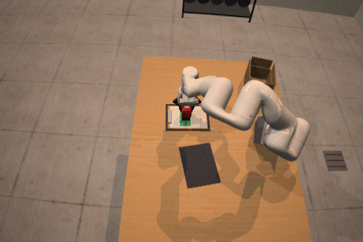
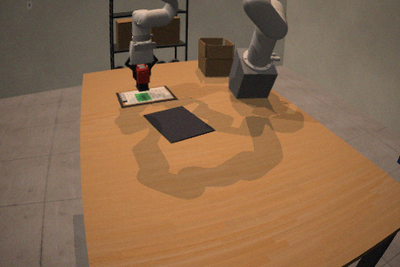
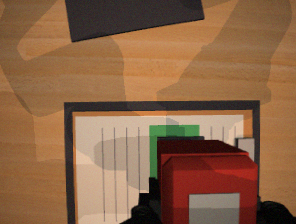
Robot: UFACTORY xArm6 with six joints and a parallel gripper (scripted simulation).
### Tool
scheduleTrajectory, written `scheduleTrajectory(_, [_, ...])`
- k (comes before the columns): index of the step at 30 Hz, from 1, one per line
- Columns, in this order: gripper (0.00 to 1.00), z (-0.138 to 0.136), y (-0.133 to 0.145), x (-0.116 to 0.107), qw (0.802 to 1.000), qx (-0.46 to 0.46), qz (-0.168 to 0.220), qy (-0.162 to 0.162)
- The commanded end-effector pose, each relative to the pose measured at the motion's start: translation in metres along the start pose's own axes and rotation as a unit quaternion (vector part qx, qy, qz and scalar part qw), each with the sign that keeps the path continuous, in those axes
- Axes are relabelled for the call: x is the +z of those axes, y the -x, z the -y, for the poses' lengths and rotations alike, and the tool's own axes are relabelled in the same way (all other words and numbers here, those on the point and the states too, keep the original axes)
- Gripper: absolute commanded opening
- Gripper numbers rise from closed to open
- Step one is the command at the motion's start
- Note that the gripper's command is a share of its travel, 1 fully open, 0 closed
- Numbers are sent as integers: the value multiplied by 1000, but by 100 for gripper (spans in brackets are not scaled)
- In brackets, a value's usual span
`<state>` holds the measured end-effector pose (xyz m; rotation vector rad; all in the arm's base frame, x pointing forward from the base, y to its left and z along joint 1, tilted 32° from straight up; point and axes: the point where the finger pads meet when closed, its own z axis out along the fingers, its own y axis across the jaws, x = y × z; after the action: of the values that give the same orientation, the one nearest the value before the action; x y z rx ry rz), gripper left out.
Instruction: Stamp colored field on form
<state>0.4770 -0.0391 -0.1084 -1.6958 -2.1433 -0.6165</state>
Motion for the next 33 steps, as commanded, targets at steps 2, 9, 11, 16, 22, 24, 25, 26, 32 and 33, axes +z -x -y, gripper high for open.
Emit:
scheduleTrajectory(2, [34,-2,0,2,1000,-1,1,2])
scheduleTrajectory(9, [34,-1,0,11,1000,-1,1,2])
scheduleTrajectory(11, [34,-1,0,16,1000,-1,1,2])
scheduleTrajectory(16, [34,-1,-1,28,1000,-1,1,2])
scheduleTrajectory(22, [34,-1,-1,37,1000,-1,1,2])
scheduleTrajectory(24, [34,-1,-1,37,1000,-1,1,2])
scheduleTrajectory(25, [34,-1,-1,37,1000,-1,1,2])
scheduleTrajectory(26, [34,-1,-1,38,1000,-1,1,2])
scheduleTrajectory(32, [34,-1,-1,38,1000,-1,1,2])
scheduleTrajectory(33, [34,-1,-1,38,1000,-1,1,2])
